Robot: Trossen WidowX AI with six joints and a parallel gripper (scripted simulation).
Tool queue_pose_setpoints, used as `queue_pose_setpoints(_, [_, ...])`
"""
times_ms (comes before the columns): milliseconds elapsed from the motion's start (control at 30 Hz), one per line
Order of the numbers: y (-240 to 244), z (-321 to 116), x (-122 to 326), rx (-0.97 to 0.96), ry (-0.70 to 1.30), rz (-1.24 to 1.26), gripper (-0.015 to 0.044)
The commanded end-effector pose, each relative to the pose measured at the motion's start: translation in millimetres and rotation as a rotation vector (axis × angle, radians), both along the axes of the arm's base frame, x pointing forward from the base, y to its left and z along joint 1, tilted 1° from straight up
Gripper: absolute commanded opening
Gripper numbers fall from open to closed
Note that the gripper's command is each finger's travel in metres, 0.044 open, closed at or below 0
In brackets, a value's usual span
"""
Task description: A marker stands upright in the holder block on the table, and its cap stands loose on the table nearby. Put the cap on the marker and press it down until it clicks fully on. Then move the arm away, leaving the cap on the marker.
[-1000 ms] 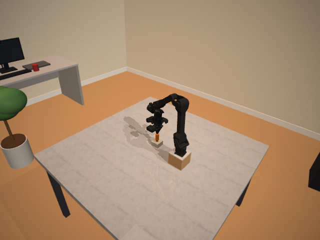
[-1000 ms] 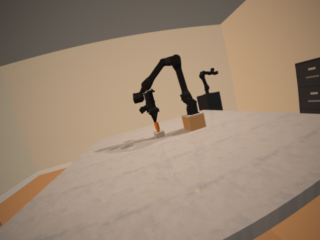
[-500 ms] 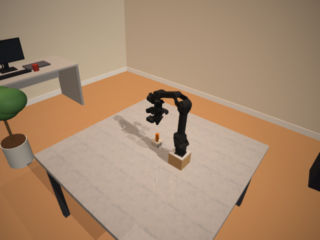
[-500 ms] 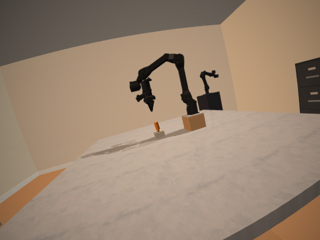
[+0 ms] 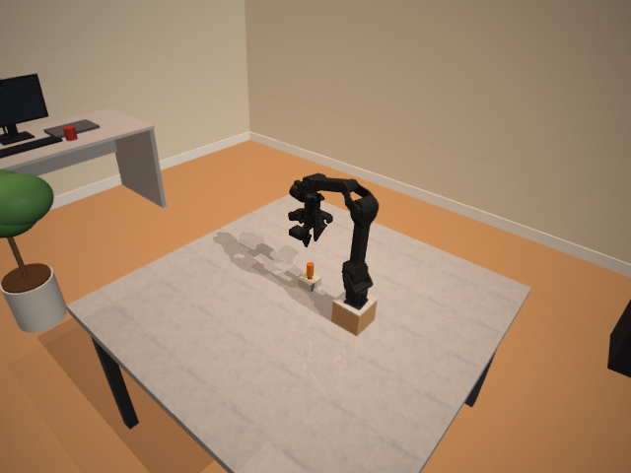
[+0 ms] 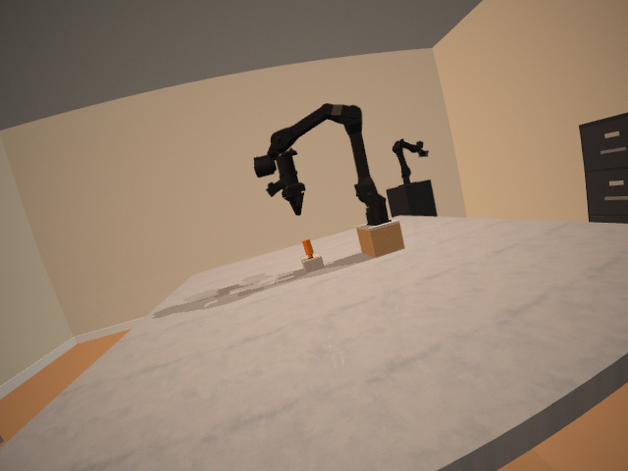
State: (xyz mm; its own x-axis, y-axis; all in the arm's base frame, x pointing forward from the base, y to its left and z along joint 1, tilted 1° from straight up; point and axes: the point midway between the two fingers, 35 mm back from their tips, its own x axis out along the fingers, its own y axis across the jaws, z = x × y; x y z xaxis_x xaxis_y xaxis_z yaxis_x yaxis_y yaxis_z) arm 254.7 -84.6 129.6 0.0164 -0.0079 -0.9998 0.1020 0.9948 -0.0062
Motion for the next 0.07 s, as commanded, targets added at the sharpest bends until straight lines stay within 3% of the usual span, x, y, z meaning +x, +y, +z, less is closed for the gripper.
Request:
queue_pose_setpoints(0, [0.1, 0.2, -0.3, 0.0, 0.002, 0.001, 0.0341])
queue_pose_setpoints(33, [0.1, 0.2, -0.3, 0.0, 0.002, 0.001, 0.0367])
